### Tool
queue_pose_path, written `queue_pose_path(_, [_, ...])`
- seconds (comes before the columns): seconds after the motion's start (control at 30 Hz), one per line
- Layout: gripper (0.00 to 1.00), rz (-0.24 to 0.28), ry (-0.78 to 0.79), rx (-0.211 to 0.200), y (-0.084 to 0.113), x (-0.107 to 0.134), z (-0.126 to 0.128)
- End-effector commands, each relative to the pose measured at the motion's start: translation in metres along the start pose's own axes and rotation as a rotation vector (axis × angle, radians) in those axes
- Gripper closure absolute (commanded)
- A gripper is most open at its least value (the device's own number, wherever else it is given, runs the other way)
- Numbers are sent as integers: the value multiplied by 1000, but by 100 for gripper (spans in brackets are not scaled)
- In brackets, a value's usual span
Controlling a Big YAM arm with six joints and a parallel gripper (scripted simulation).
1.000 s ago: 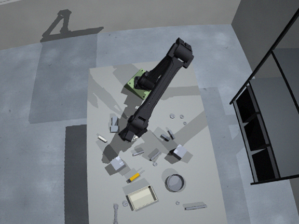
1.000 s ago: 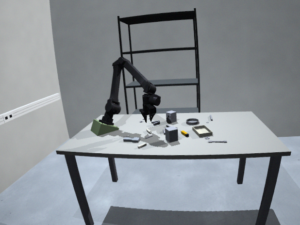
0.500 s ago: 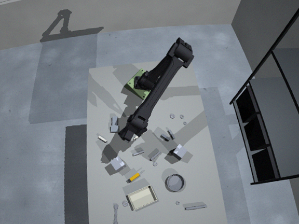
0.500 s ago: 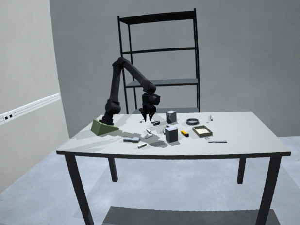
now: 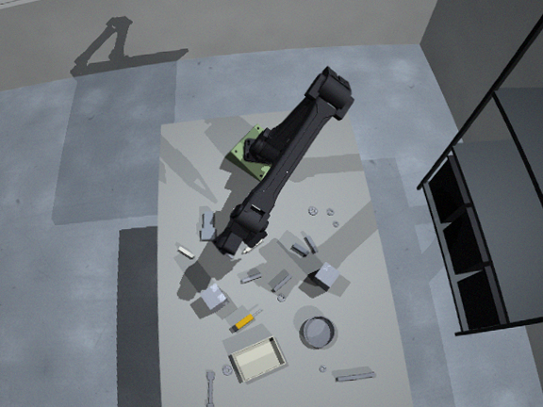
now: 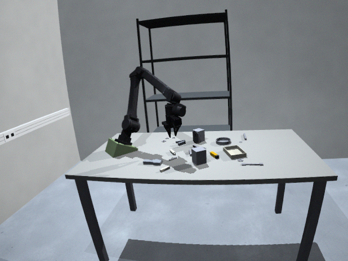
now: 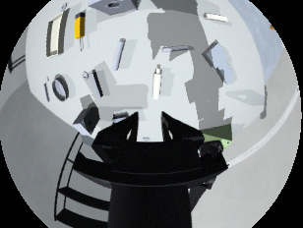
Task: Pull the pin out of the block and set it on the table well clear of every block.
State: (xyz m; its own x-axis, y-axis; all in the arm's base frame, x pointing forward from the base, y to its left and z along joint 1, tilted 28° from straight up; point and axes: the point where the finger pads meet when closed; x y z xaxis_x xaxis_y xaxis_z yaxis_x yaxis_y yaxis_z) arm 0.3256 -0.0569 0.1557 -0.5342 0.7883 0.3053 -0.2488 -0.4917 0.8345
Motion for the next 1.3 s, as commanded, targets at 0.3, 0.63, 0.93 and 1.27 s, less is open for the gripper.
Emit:
queue_pose_path(0.3, [64,-12,17,-10,23,-4,12])
queue_pose_path(0.63, [64,2,7,-1,28,0,10])
queue_pose_path(0.93, [64,2,7,-1,28,0,10])
queue_pose_path(1.27, [64,2,7,-1,28,0,10])
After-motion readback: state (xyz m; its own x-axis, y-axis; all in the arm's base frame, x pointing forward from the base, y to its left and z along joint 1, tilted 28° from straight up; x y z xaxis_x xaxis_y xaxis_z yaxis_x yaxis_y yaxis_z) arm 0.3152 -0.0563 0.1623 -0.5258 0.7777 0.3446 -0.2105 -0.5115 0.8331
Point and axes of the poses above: the point where the finger pads meet when closed, its own y axis back along the fingers, its own z axis across the jaws, x = y × z, and after that the axes turned 11 degrees about -y, right-handed
